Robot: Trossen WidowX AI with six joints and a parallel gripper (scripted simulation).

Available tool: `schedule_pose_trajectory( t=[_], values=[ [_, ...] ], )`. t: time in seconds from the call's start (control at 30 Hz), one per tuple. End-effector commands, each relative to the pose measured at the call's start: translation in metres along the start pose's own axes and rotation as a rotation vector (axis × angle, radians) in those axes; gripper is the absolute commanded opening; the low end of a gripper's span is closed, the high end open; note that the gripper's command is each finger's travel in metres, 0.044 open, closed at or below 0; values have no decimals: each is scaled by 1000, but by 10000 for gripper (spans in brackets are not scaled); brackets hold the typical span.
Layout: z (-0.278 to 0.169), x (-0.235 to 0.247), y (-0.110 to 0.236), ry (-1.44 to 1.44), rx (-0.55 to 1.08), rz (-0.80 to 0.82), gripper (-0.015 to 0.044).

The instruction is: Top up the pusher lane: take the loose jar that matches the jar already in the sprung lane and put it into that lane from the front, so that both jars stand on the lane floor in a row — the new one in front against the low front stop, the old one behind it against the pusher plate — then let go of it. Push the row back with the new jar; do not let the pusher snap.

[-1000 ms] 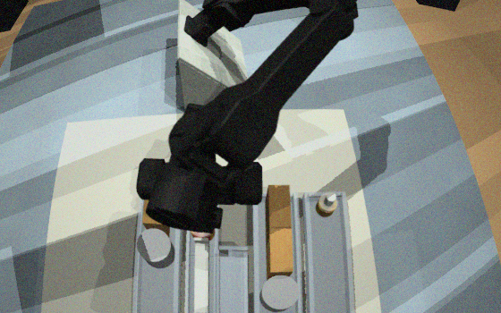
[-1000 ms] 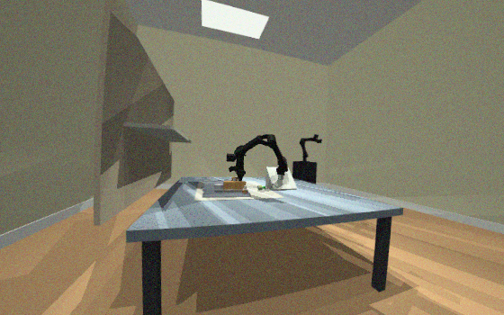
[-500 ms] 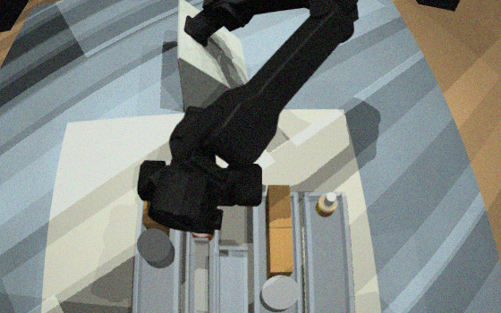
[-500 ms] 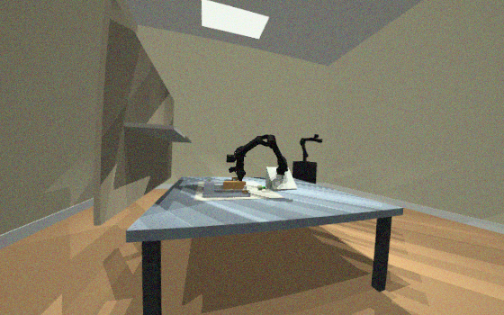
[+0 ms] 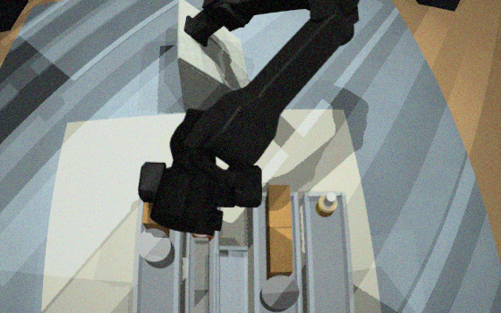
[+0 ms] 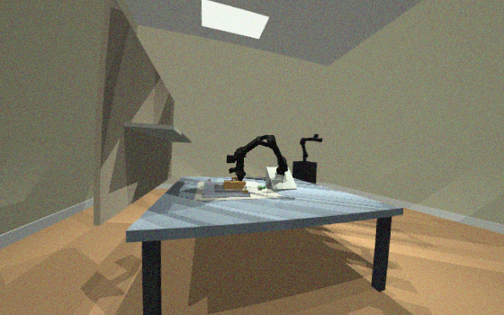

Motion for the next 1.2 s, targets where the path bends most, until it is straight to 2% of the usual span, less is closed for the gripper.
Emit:
schedule_pose_trajectory(
  t=[0.0, 1.17],
  values=[
    [5, 0, 0, 10, -17, 3, 0],
    [0, 1, -8, 10, -17, 4, 0]
  ],
)
Point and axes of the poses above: the point midway between the two fingers, 35 mm back from their tips, its own y axis back along the fingers, its own x axis across the jaws, z = x × y, the point moved 1 cm from there along y, back along the fingers, and after that the axes turned 13 degrees about y, right-handed, at the moved point
